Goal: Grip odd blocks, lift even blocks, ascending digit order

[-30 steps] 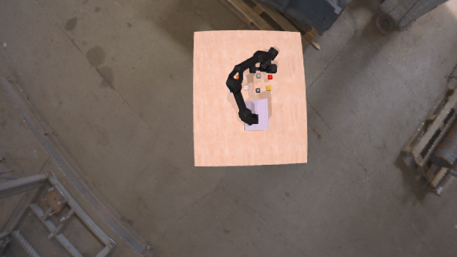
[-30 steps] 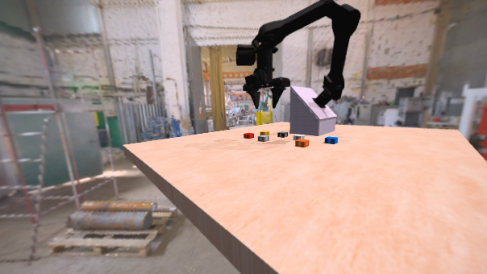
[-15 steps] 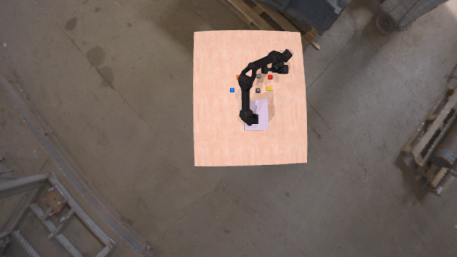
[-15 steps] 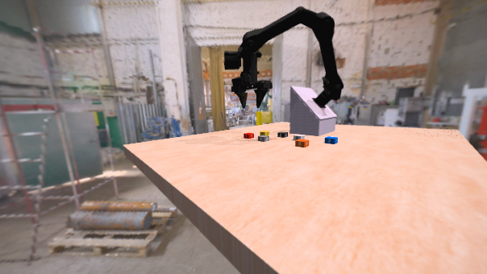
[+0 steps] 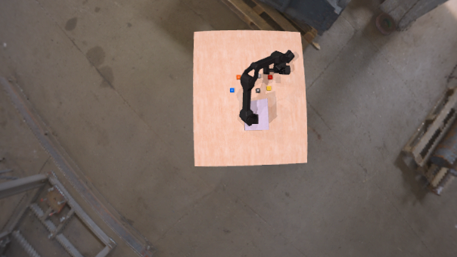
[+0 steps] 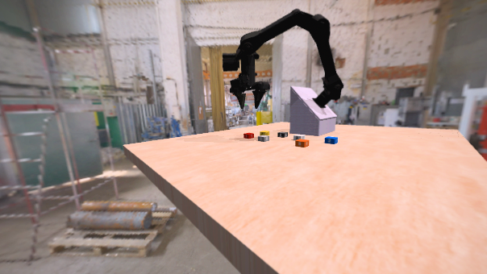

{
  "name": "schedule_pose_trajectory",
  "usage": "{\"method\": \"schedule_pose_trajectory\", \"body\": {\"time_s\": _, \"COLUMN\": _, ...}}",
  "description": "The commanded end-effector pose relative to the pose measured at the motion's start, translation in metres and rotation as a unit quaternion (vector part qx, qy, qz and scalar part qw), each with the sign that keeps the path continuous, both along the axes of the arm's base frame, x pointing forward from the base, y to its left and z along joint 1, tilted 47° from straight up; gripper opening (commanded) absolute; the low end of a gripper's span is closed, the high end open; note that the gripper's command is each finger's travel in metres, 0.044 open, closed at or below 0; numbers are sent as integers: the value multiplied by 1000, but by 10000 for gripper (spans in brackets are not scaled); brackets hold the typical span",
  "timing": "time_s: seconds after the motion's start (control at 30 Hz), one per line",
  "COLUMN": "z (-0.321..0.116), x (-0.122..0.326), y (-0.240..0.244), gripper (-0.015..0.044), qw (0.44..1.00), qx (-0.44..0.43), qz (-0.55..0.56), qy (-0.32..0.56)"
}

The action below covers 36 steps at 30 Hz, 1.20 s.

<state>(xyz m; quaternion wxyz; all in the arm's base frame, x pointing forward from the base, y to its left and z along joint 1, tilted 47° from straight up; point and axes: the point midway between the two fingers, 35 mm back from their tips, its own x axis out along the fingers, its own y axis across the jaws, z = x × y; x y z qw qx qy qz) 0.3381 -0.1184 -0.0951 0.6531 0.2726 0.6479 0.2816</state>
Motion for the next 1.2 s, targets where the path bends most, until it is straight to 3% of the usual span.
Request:
{"method": "schedule_pose_trajectory", "body": {"time_s": 0.0, "z": 0, "x": 0, "y": 0, "gripper": 400, "qw": 1000, "qx": -1, "qz": 3, "qy": 0}}
{"method": "schedule_pose_trajectory", "body": {"time_s": 0.27, "z": 2, "x": 0, "y": 2, "gripper": 400, "qw": 1000, "qx": -1, "qz": 3, "qy": 0}}
{"method": "schedule_pose_trajectory", "body": {"time_s": 0.53, "z": 67, "x": 6, "y": 66, "gripper": 400, "qw": 1000, "qx": 2, "qz": 3, "qy": 1}}
{"method": "schedule_pose_trajectory", "body": {"time_s": 0.8, "z": 64, "x": 6, "y": 68, "gripper": 400, "qw": 1000, "qx": 2, "qz": 3, "qy": 1}}
{"method": "schedule_pose_trajectory", "body": {"time_s": 0.97, "z": 13, "x": 6, "y": 123, "gripper": 400, "qw": 1000, "qx": 4, "qz": 3, "qy": 0}}
{"method": "schedule_pose_trajectory", "body": {"time_s": 1.17, "z": 11, "x": 5, "y": 125, "gripper": 400, "qw": 1000, "qx": 4, "qz": 3, "qy": 0}}
